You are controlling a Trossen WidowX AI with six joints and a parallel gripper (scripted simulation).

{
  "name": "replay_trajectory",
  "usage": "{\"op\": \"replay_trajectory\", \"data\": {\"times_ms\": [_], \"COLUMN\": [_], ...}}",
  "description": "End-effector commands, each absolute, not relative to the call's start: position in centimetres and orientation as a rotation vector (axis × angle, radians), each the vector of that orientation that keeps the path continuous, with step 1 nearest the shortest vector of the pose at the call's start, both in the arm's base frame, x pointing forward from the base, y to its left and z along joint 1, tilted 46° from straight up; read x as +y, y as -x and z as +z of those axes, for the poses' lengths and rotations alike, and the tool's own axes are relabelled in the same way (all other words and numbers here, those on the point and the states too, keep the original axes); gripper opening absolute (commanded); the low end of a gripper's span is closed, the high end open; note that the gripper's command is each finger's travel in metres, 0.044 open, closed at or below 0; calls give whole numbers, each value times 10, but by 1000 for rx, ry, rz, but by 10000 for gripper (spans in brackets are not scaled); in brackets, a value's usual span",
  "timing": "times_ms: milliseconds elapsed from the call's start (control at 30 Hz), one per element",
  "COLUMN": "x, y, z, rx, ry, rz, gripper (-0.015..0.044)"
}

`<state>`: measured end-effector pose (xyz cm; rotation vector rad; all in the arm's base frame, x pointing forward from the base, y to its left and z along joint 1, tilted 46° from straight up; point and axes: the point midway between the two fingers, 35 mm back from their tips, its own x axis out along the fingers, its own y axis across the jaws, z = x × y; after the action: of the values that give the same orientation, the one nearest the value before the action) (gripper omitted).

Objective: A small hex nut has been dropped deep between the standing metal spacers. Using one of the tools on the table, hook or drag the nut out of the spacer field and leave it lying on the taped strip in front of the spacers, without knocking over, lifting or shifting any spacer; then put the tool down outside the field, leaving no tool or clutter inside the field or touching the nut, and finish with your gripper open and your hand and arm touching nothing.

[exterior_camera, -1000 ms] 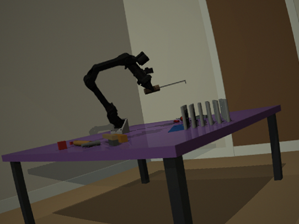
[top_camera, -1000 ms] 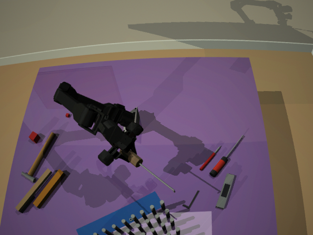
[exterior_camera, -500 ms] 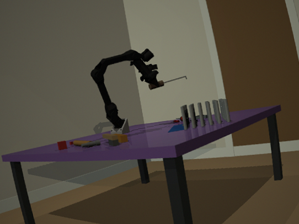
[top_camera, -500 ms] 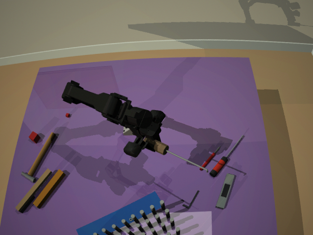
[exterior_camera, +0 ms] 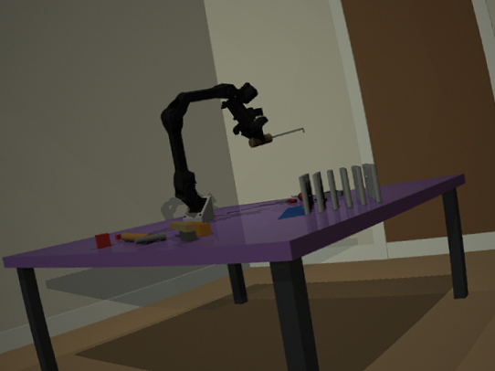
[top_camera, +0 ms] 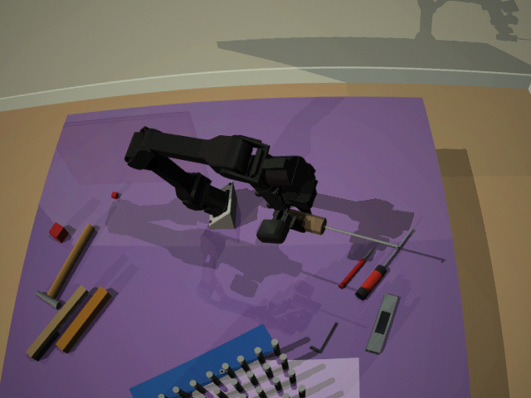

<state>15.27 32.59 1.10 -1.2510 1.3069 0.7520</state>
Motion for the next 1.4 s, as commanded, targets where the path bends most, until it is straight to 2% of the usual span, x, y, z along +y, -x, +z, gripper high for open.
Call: {"op": "replay_trajectory", "data": {"times_ms": [0,533,1133,1367], "x": [346,382,392,391], "y": [-132,-43,53,60], "z": [-7,-76,-159,-166], "rx": [1313,1366,1410,1413], "ry": [1267,1368,1477,1485], "rz": [803,908,1001,1005], "gripper": [0,0,0,0]}}
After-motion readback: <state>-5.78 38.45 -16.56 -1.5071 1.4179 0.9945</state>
